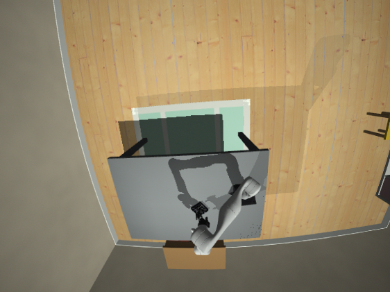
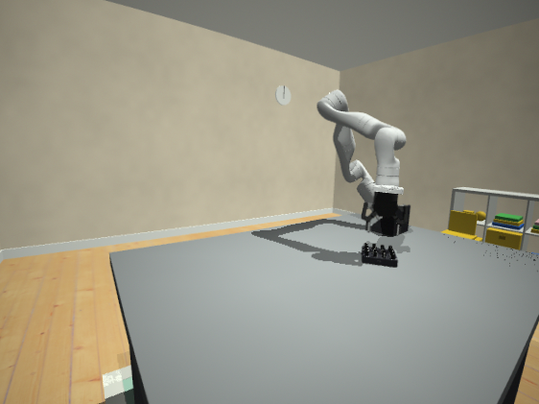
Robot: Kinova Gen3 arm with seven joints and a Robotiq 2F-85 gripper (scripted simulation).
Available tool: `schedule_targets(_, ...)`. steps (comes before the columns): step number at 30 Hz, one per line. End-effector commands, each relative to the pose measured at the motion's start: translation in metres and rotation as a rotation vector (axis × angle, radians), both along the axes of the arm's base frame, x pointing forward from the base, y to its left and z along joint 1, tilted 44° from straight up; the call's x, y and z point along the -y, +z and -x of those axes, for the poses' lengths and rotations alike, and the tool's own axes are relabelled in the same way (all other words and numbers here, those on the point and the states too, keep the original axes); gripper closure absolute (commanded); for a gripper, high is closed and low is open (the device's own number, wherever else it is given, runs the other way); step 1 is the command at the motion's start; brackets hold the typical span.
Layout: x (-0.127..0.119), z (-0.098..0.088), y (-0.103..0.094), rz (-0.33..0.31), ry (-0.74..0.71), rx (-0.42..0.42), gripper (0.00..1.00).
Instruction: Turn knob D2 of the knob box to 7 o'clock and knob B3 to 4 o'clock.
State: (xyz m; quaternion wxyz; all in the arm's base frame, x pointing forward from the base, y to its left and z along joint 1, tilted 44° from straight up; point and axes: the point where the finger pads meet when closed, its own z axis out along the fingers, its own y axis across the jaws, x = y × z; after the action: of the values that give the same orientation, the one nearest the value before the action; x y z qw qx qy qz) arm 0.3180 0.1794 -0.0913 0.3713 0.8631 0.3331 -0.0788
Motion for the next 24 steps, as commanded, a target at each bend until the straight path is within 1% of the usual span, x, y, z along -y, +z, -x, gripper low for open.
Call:
schedule_targets(1, -0.001, 0.0, 0.0, -0.002, 0.001, 0.001, 0.0)
schedule_targets(15, 0.0, 0.001, 0.001, -0.002, 0.002, 0.001, 0.0)
schedule_targets(24, 0.006, 0.01, 0.005, -0.004, 0.003, 0.001, 0.0)
